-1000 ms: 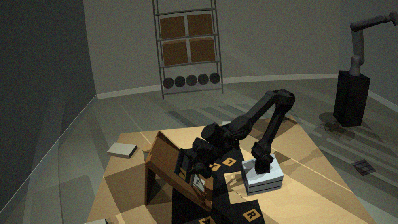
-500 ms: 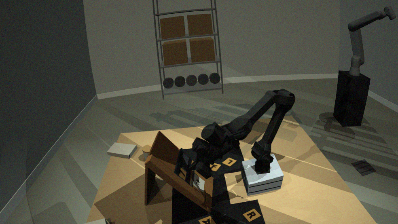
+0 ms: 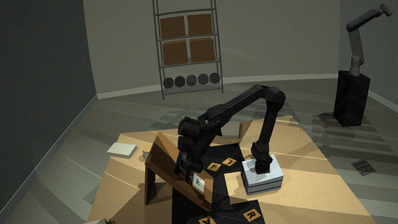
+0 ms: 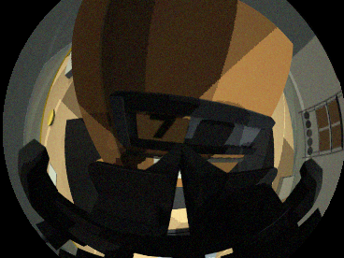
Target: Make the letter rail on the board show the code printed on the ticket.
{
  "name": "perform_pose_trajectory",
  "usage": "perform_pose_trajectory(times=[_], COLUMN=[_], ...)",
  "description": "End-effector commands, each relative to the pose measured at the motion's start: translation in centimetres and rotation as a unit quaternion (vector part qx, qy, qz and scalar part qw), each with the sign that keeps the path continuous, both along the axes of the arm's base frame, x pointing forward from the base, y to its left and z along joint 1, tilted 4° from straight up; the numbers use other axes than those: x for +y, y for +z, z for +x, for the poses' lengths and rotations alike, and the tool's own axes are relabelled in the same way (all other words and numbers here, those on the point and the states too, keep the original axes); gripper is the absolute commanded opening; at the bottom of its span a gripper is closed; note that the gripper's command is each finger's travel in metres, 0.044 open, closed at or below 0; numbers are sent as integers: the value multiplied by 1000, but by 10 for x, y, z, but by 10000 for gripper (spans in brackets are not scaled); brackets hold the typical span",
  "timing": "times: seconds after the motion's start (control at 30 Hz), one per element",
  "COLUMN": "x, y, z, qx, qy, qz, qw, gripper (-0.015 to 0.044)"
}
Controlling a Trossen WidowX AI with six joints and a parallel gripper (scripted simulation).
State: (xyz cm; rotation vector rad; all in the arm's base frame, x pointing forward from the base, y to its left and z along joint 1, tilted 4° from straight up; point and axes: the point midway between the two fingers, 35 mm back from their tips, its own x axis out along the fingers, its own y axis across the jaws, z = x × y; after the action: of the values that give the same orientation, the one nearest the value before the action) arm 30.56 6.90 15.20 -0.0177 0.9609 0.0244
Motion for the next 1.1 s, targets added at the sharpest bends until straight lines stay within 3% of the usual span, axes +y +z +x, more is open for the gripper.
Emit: perform_pose_trajectory(times=[0.0, 0.17, 1.07], x=[-8, -19, -18], y=[2, 6, -1], z=[5, 7, 17], qx=[75, 153, 153], qy=[1, -2, -2], qz=[5, 22, 22], qw=[997, 988, 988], gripper=[0, 0, 0])
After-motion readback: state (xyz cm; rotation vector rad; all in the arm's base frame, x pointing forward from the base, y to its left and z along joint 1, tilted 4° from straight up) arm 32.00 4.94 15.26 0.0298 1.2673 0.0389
